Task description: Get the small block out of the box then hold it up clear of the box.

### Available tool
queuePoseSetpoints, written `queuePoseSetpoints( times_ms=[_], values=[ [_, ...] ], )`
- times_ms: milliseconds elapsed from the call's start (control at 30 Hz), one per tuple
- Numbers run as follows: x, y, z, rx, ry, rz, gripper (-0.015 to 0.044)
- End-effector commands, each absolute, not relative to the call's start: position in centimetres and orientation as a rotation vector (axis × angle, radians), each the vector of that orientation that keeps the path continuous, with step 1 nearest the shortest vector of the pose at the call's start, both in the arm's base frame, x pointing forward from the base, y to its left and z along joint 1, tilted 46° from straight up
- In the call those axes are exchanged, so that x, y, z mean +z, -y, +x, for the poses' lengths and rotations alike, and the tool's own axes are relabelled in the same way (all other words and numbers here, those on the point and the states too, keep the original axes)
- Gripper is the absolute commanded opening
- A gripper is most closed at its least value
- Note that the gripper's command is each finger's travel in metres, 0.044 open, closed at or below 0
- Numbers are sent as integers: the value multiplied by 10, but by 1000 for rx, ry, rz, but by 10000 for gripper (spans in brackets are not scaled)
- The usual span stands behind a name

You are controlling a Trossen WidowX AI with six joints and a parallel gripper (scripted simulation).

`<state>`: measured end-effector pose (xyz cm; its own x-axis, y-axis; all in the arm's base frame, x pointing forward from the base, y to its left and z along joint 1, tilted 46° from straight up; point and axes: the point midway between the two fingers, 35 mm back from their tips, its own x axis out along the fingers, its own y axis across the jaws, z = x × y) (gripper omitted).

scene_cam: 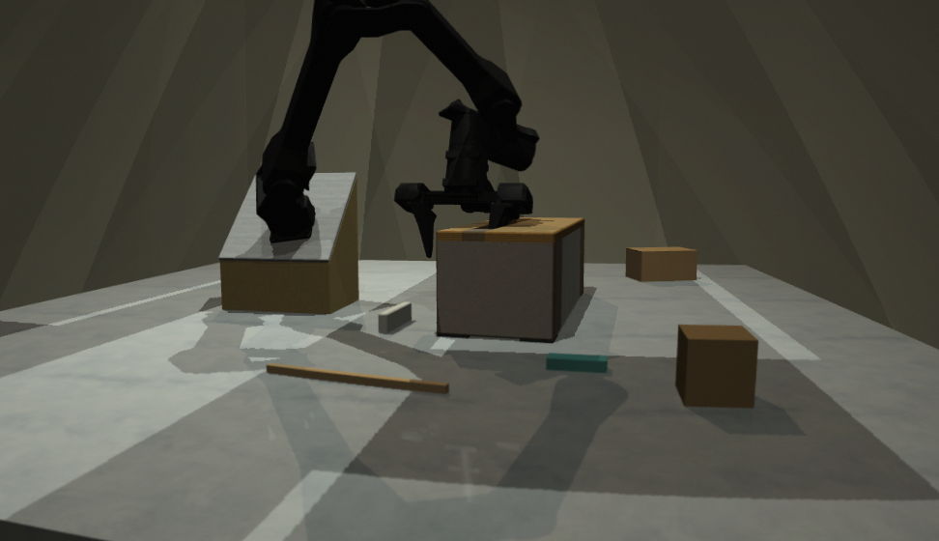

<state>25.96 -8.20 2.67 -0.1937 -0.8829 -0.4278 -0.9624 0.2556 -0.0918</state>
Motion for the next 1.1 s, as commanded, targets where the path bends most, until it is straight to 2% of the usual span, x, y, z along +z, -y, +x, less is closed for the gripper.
queuePoseSetpoints(
  times_ms=[0,667,933,1067],
  values=[
    [30,85,259,271,-2138,-1683,400],
    [46,100,254,271,-2139,-1684,400],
    [85,53,262,279,-2139,-1681,400],
    [87,52,262,279,-2140,-1681,400]
  ],
)
